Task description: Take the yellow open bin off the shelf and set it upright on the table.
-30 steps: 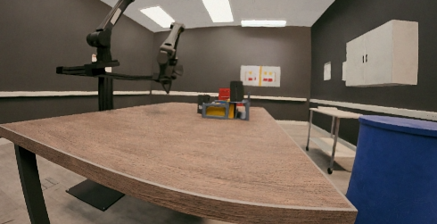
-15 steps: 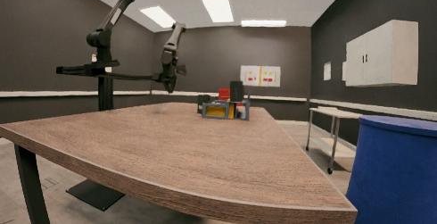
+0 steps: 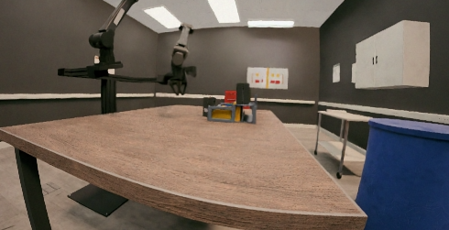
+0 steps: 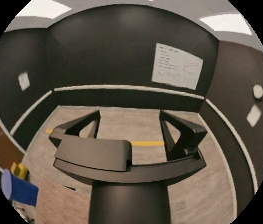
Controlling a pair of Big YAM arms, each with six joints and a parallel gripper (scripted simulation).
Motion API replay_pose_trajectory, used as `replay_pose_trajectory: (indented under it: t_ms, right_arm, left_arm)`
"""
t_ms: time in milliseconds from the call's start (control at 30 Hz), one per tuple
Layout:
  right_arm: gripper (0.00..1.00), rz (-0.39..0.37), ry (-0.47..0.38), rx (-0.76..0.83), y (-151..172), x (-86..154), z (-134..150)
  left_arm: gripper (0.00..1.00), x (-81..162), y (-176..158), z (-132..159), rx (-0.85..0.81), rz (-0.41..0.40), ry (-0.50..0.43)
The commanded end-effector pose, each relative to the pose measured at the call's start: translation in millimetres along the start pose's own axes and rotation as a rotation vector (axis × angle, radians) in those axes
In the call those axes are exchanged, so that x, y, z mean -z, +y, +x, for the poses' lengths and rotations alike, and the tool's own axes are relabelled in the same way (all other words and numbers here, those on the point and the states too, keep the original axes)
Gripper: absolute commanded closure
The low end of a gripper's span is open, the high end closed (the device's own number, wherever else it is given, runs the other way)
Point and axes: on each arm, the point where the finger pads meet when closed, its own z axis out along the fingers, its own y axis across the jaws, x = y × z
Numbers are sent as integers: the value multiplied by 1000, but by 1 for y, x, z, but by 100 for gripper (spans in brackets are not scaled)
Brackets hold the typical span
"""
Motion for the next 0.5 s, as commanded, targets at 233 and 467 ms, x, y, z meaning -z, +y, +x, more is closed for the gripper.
replay_pose_trajectory:
  t_ms: [233, 467]
  right_arm:
    - [0, 7, -42, -11, -3, 7, -14]
    - [0, 7, -42, -11, -3, 7, -14]
  left_arm:
    - [0, 29, -15, -53, -220, 60, -8]
    - [0, 22, -8, -62, -338, 50, 5]
